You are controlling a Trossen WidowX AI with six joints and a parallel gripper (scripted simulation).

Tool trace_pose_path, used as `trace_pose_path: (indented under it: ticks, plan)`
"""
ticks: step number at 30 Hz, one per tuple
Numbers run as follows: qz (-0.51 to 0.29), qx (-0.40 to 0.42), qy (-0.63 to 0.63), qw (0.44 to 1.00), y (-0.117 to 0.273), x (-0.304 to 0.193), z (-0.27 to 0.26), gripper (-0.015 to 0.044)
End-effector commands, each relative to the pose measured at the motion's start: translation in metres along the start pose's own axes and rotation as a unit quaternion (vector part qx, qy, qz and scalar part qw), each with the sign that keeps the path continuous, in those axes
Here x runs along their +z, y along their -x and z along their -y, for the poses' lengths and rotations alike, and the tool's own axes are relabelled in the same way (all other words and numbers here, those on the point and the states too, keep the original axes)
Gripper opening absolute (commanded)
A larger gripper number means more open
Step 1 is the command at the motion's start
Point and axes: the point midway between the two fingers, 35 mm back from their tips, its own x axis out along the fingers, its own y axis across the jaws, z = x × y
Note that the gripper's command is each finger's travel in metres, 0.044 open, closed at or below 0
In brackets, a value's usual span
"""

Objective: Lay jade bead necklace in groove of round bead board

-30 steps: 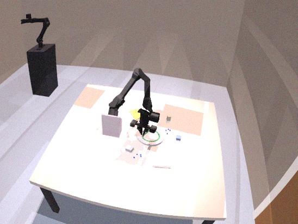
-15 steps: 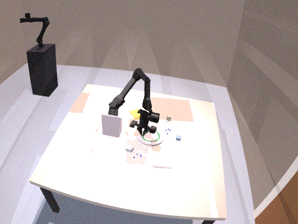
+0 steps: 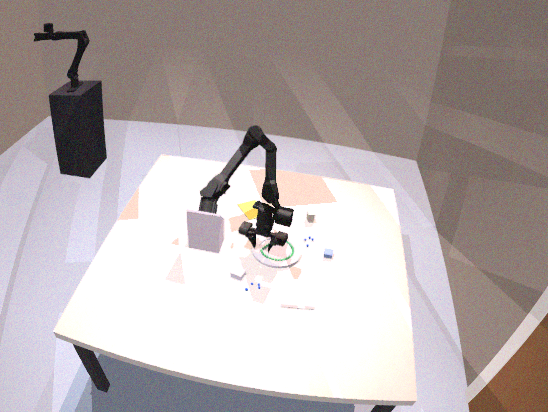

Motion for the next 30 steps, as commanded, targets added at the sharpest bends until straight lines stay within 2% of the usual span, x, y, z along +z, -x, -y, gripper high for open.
trace_pose_path:
  ticks: [1, 4, 23, 25, 30]
  plan:
    - [0.000, 0.001, -0.001, 1.000, 0.002, 0.000, -0.001, 0.0368]
    - [0.001, 0.002, -0.005, 1.000, 0.002, 0.000, -0.002, 0.0440]
    - [0.001, 0.003, -0.005, 1.000, 0.006, 0.000, -0.002, 0.0440]
    - [0.001, 0.003, -0.034, 0.999, 0.010, 0.001, -0.001, 0.0387]
    - [0.000, 0.003, -0.221, 0.975, 0.037, 0.010, 0.004, 0.0256]
